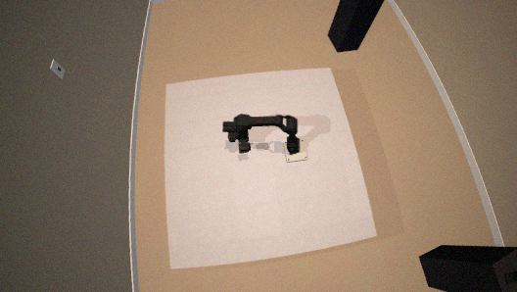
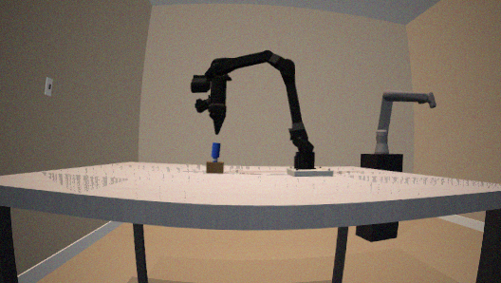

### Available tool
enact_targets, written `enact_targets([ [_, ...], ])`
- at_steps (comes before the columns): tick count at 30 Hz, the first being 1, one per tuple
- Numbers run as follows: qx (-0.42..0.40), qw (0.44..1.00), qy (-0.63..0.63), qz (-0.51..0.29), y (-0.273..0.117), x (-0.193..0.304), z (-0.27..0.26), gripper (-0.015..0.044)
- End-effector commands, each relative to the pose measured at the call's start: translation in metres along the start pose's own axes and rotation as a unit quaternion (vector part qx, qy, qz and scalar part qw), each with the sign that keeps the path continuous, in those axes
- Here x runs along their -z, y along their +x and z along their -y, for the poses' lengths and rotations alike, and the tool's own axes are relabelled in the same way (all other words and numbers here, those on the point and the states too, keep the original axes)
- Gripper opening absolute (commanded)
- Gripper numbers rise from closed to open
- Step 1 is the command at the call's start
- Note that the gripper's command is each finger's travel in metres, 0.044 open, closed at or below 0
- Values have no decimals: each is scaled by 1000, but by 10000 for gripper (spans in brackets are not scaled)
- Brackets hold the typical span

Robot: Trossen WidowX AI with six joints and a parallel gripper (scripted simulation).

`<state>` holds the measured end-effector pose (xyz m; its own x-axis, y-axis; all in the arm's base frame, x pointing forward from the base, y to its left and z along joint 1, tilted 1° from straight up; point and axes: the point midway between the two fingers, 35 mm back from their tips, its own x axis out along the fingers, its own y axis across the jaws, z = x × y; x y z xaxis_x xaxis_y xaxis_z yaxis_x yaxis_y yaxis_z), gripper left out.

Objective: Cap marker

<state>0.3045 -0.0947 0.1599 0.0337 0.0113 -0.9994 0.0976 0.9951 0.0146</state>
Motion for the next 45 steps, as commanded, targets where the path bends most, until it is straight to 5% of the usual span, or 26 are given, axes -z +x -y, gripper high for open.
enact_targets([
  [1,1,1000,12,1,0,0,0,0],
  [35,1,1000,12,1,40,-1,0,0],
  [45,1,1000,9,5,7,-5,1,0],
])
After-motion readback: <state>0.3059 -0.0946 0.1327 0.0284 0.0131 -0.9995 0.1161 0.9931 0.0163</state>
